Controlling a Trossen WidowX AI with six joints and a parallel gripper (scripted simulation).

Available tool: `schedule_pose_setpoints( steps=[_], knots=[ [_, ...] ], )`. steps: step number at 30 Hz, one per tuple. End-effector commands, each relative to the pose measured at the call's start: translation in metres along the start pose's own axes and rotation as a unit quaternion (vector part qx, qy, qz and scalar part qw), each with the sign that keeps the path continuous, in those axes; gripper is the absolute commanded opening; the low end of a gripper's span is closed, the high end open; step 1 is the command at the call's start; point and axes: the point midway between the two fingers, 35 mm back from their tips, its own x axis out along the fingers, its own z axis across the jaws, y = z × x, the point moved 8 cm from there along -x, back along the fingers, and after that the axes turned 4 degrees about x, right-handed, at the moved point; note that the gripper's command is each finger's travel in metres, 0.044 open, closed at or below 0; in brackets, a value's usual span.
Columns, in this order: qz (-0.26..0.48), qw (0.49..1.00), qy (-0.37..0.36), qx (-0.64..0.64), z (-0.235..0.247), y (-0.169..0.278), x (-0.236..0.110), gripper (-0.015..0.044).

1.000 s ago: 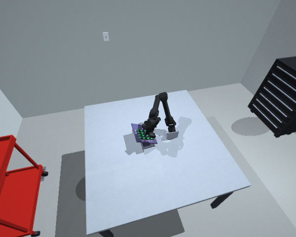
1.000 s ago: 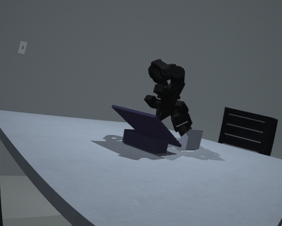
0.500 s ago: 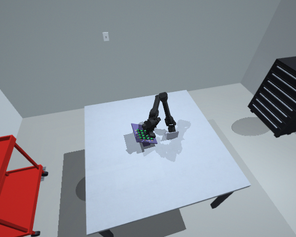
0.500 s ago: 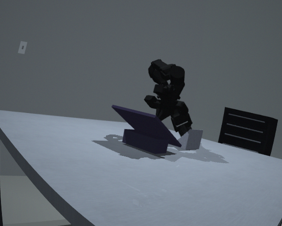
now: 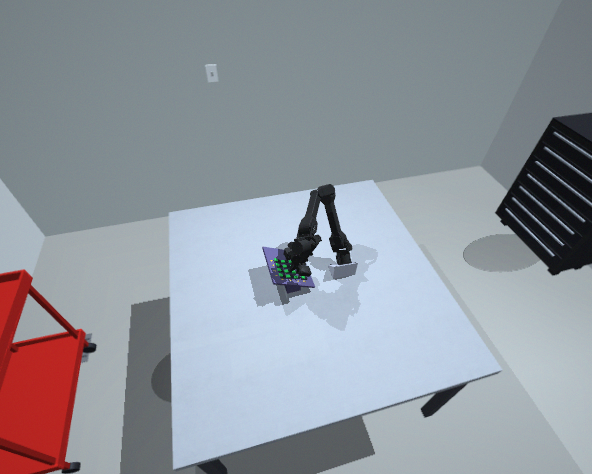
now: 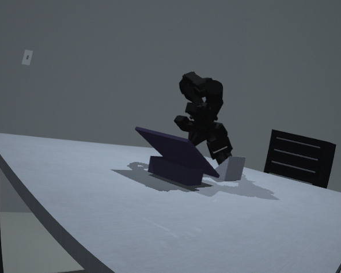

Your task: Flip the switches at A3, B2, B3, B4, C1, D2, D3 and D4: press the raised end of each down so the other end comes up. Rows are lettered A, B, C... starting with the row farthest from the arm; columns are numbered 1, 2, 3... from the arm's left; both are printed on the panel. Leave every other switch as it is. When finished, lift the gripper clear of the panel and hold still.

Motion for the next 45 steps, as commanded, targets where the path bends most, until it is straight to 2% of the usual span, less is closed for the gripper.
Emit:
schedule_pose_setpoints(
  steps=[1,24,26,31,36,40,43,45],
  knots=[
    [-0.001,1.0,0.002,-0.002,0.0,0.0,0.001,0.0],
    [-0.001,1.0,0.002,-0.002,0.0,0.0,0.004,0.0],
    [0.002,1.0,-0.001,0.0,0.001,-0.001,-0.005,0.0],
    [0.013,1.0,0.002,-0.003,0.001,-0.004,-0.059,0.0],
    [0.013,1.0,0.002,-0.003,-0.001,-0.004,-0.061,0.0],
    [0.013,1.0,0.003,-0.004,-0.027,-0.007,-0.061,0.0],
    [0.013,1.0,0.003,-0.004,-0.029,-0.007,-0.061,0.0],
    [0.01,1.0,0.002,-0.004,-0.028,-0.006,-0.053,0.0]
  ],
)
